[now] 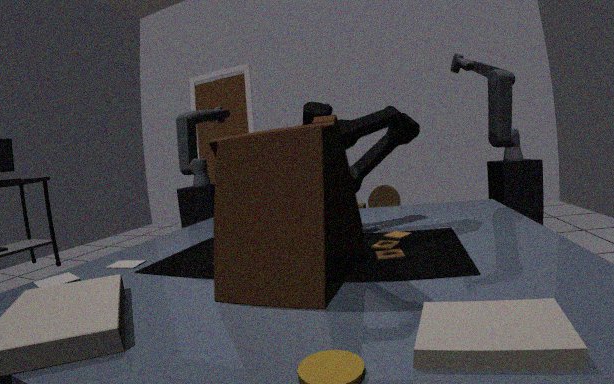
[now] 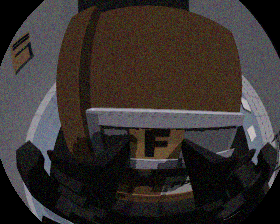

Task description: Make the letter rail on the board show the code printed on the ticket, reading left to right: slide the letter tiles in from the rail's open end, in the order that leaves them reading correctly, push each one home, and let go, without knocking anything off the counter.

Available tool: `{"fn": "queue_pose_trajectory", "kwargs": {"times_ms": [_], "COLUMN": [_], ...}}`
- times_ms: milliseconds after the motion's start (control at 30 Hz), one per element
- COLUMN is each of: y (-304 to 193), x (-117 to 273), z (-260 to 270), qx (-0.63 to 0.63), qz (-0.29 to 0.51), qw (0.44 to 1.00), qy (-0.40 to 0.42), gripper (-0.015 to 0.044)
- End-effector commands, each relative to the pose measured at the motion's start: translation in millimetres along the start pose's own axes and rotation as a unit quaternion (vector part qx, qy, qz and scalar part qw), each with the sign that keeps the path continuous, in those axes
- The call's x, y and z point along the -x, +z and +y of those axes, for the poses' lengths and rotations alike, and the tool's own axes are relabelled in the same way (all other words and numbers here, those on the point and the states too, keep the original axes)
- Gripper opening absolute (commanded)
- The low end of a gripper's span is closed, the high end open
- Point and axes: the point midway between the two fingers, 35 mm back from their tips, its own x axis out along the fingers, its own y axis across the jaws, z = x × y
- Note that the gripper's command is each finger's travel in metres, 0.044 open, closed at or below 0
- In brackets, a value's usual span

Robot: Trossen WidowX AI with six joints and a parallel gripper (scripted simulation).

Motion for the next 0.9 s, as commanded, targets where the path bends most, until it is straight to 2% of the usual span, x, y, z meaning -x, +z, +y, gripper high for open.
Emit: {"fn": "queue_pose_trajectory", "kwargs": {"times_ms": [0,867], "y": [0,0], "x": [0,0], "z": [2,19], "qx": [-0.004,-0.004], "qz": [0.0,0.0], "qw": [1.0,1.0], "qy": [-0.002,-0.001], "gripper": [0.0,0.0]}}
